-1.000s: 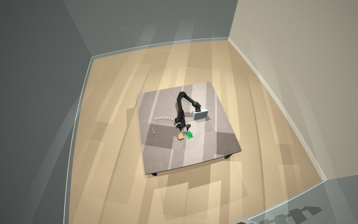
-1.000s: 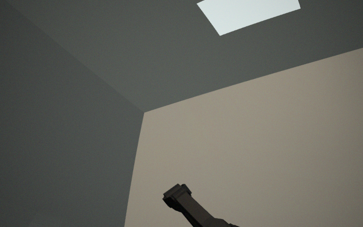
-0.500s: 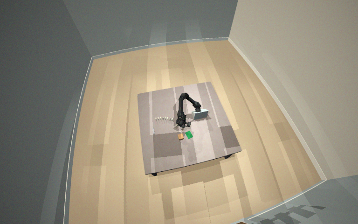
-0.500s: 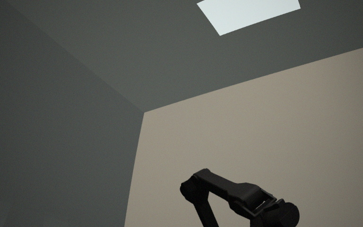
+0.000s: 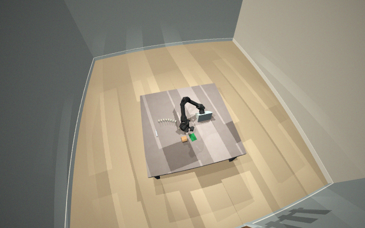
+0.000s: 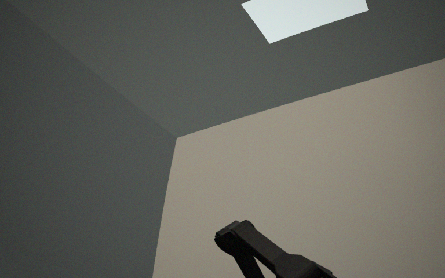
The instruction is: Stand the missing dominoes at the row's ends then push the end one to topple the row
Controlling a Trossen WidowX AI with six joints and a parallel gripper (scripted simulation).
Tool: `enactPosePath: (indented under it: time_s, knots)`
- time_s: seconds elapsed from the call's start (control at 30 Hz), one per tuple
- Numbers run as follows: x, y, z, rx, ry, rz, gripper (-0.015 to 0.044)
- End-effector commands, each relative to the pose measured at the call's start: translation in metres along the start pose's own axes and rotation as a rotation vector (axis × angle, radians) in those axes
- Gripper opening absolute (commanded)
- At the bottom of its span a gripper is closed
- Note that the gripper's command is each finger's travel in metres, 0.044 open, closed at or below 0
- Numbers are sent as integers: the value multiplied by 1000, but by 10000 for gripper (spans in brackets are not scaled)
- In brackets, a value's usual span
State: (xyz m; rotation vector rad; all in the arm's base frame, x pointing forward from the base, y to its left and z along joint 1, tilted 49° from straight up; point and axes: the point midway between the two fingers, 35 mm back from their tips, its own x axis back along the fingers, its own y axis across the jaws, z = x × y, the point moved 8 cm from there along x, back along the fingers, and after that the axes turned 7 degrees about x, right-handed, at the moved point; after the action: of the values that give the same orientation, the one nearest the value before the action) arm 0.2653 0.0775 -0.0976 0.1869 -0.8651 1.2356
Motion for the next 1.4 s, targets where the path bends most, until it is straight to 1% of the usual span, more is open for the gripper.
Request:
enactPosePath:
  time_s: [0.0,0.27,0.67,0.7,1.03,1.1,1.3,1.37]
  knots:
    - [-4,1,-1,7,-3,12,440]
    - [-15,1,-1,6,-2,13,440]
    - [-15,1,-1,6,-2,13,125]
    - [-15,1,-1,6,-2,13,107]
    - [-12,0,-1,6,-3,13,107]
    - [9,-2,-5,7,-9,11,107]
    - [110,1,-3,3,-12,5,107]
    - [122,2,-1,2,-10,5,107]
